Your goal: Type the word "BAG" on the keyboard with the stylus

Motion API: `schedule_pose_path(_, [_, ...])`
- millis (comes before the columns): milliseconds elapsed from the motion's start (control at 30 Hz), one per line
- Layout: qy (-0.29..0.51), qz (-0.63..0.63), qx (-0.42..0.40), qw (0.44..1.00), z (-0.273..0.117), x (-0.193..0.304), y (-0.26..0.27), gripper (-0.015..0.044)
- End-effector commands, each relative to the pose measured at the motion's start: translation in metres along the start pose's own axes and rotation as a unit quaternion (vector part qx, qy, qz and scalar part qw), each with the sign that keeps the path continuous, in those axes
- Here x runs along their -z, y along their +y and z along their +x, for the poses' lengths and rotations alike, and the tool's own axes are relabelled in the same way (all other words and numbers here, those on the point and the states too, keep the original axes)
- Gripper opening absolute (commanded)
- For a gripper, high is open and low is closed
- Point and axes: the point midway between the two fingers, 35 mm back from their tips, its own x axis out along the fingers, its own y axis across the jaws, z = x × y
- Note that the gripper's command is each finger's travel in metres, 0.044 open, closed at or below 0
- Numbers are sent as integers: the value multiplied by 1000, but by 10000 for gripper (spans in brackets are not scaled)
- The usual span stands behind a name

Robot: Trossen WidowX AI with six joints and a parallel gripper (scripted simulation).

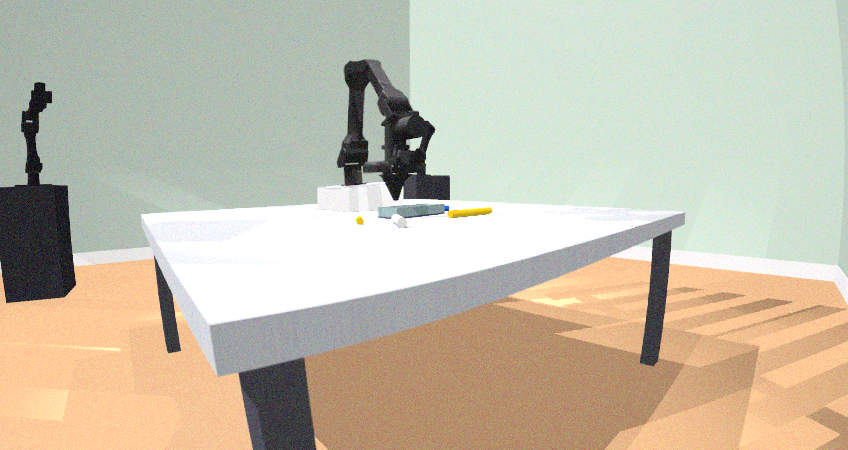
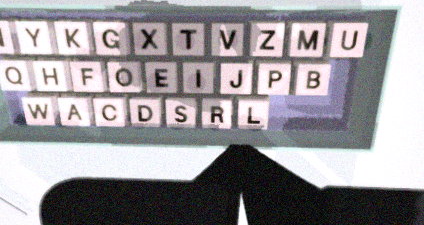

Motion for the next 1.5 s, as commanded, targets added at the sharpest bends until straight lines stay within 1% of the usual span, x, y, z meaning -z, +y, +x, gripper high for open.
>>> schedule_pose_path(0, [-2, -4, -1, 1000, -1, -1, 29, 0])
schedule_pose_path(100, [-1, -4, -3, 1000, -1, 0, 66, 0])
schedule_pose_path(167, [-1, -4, -3, 1000, -1, 2, 74, 0])
schedule_pose_path(500, [-1, -4, -3, 1000, -3, 1, 74, 0])
schedule_pose_path(533, [-1, -4, -4, 1000, -10, 0, 74, 0])
schedule_pose_path(633, [-2, -4, -4, 1000, -51, 0, 73, 0])
schedule_pose_path(700, [-1, -4, -4, 1000, -61, 1, 73, 0])
schedule_pose_path(1000, [-6, -5, -3, 1000, -57, -1, 73, 0])
schedule_pose_path(1133, [-6, -5, -3, 1000, -56, -1, 73, 105])
schedule_pose_path(1267, [-6, -5, -3, 1000, -56, -1, 73, 0])
schedule_pose_path(1467, [-6, -5, -3, 1000, -56, -1, 73, 0])
